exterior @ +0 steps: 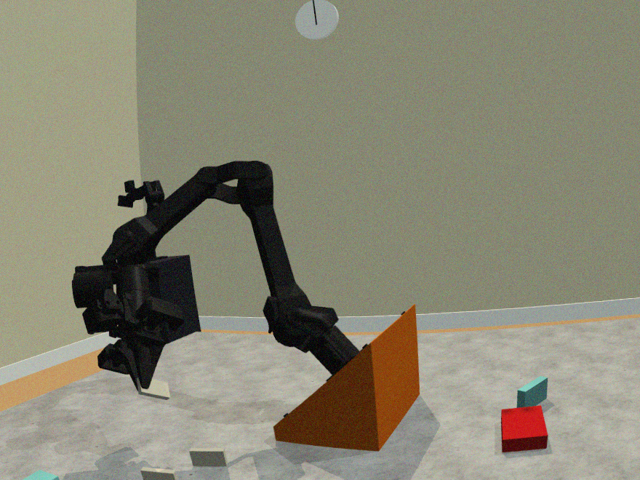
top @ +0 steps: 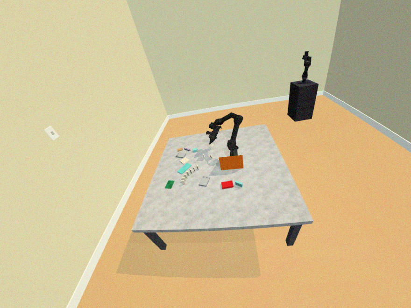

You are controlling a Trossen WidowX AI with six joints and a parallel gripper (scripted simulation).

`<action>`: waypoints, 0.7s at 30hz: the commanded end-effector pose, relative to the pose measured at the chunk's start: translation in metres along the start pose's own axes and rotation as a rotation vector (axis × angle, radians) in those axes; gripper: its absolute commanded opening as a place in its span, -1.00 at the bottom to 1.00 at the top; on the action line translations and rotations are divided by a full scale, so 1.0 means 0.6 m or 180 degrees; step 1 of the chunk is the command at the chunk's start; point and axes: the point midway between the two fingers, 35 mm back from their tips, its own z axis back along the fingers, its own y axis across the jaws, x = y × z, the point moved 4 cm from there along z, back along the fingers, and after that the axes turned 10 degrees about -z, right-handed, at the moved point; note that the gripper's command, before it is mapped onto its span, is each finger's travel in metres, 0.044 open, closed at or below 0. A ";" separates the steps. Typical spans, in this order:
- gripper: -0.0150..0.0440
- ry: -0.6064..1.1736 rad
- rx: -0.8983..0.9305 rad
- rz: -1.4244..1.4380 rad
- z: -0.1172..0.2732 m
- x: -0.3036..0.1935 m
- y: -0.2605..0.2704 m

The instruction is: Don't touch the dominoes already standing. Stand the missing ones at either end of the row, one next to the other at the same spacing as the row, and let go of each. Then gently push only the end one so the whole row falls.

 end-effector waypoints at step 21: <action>-0.40 -0.1592 0.0289 0.0526 0.017 -0.019 -0.036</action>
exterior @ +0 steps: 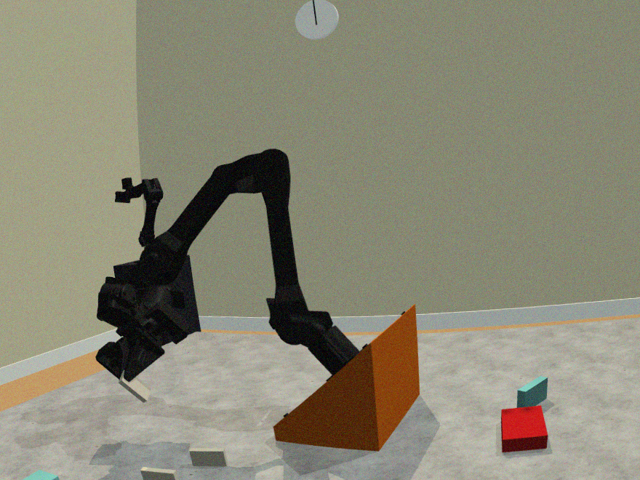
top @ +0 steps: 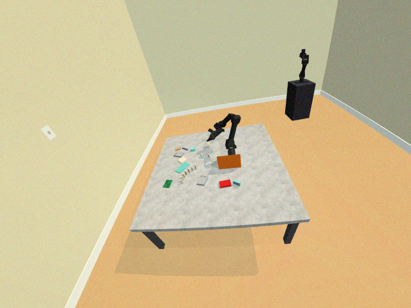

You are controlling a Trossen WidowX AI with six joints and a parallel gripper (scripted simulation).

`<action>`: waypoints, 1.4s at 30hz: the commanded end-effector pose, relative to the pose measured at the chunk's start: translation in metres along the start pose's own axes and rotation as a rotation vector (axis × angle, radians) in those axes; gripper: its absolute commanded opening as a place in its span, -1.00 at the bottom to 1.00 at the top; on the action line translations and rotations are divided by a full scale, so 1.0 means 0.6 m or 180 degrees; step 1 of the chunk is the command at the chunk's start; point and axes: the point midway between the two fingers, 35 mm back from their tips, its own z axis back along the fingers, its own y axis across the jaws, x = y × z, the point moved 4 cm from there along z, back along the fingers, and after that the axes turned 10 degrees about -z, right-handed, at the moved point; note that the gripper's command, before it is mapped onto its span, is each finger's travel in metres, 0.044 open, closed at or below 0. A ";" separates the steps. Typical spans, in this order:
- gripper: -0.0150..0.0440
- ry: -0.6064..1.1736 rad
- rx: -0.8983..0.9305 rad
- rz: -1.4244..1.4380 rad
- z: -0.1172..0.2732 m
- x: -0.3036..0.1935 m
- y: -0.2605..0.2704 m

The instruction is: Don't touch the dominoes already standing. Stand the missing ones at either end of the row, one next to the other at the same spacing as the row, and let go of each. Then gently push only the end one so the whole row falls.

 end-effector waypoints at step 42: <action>-0.40 -0.1635 -0.0140 0.1510 0.085 -0.043 0.012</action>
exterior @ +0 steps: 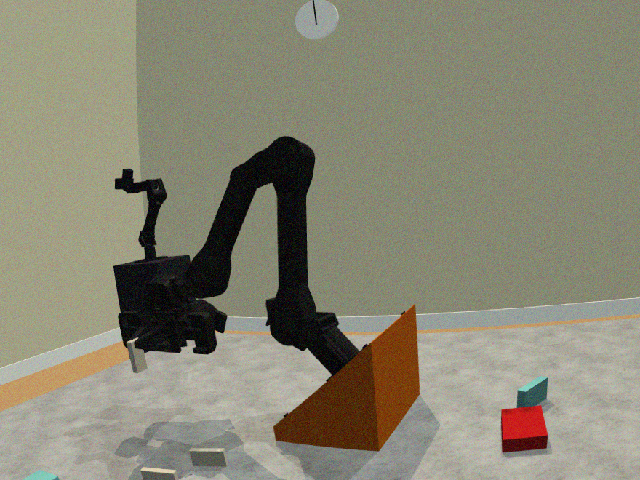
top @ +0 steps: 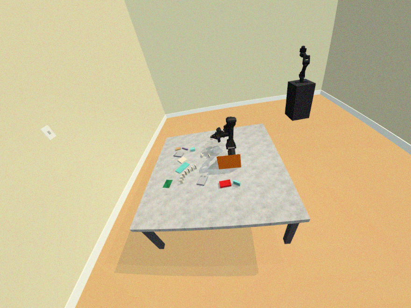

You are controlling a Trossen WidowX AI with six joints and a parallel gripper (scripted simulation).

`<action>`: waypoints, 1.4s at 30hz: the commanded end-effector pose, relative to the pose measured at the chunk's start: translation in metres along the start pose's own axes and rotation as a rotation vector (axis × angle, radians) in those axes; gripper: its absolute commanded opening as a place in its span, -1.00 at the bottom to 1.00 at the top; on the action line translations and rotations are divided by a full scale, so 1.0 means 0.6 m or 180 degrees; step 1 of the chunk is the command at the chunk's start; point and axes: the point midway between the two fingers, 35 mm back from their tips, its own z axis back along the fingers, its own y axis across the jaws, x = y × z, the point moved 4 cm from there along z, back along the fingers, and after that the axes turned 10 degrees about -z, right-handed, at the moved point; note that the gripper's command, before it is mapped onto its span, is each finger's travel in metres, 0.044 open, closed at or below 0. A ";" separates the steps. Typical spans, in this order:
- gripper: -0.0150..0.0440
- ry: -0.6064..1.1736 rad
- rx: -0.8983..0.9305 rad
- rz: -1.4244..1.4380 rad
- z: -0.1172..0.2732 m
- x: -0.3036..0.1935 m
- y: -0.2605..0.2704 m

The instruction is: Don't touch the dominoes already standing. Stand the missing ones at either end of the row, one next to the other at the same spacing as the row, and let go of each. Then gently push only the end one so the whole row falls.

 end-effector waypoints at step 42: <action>-0.40 -0.0002 0.0004 -0.0004 -0.011 -0.153 -0.031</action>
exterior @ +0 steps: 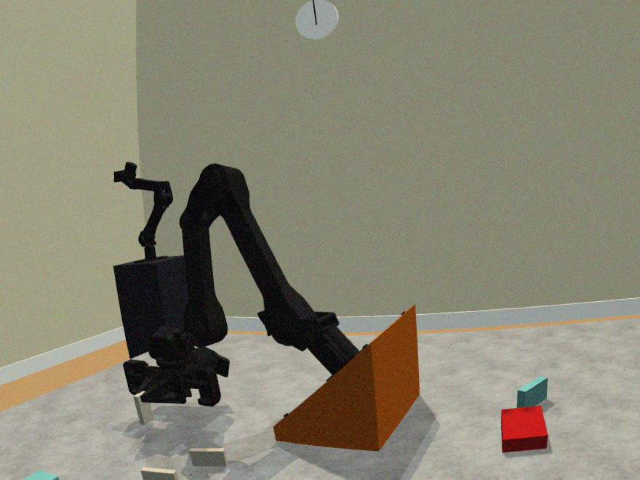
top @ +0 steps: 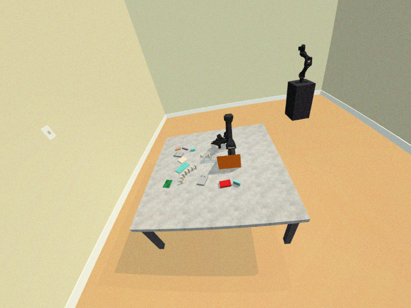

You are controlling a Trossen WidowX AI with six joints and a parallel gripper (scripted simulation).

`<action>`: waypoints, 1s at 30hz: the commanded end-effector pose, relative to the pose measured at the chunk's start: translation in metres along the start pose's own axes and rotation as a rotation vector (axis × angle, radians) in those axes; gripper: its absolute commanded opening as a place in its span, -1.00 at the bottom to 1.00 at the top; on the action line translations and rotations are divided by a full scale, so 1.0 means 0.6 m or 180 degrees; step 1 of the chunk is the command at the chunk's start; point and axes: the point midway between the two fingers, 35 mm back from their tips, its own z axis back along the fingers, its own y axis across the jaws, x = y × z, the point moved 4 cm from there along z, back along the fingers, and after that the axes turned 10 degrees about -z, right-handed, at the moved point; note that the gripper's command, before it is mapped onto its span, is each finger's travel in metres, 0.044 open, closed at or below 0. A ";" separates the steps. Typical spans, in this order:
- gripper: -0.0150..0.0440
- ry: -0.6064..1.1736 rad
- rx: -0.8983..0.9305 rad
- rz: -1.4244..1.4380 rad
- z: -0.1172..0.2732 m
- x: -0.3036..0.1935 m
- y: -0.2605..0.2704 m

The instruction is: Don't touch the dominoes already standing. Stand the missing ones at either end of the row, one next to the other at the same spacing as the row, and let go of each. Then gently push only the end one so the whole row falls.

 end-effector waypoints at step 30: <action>0.58 -0.0015 0.0008 -0.0010 -0.002 -0.044 0.007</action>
